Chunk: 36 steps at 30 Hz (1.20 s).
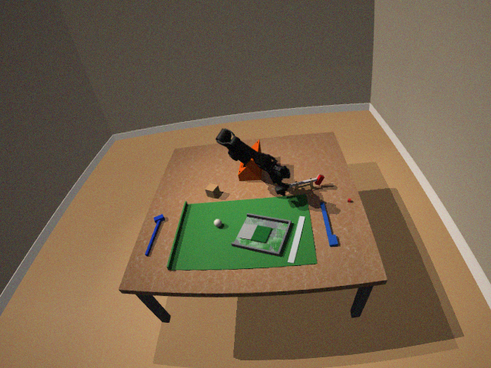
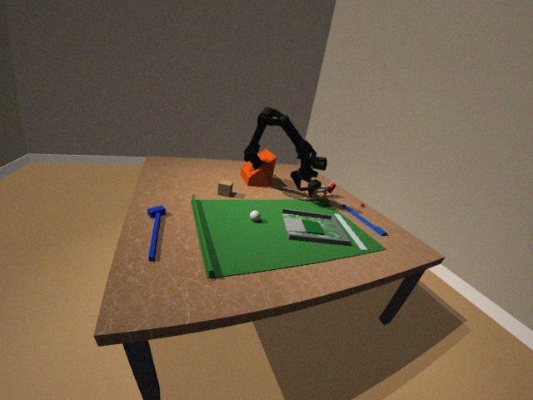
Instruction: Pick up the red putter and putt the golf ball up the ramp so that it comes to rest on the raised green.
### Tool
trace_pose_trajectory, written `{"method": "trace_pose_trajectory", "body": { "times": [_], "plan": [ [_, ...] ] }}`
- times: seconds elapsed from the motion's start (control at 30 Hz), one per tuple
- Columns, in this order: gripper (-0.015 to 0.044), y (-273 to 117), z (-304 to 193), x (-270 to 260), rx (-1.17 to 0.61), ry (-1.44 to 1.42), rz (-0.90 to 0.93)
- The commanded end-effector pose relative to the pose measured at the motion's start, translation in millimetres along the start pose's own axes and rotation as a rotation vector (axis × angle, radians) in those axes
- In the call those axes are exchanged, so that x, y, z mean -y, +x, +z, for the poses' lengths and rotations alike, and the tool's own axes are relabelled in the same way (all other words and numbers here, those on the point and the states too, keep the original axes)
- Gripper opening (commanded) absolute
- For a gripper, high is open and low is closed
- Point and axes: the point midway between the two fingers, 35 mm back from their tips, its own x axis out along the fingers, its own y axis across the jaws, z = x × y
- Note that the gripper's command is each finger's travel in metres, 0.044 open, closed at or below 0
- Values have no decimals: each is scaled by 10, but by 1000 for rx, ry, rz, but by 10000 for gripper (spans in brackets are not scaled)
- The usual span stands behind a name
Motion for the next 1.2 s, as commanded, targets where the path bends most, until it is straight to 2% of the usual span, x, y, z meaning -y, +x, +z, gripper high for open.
{"method": "trace_pose_trajectory", "body": {
  "times": [0.0,0.1,0.6,0.9,1.17],
  "plan": [
    [440,70,-25,-13,-5,-7,2],
    [440,92,-31,-14,-5,-7,2],
    [46,56,-18,-5,-1,0,2],
    [0,-18,8,8,0,0,2],
    [0,-609,185,28,3,-1,3]
  ]
}}
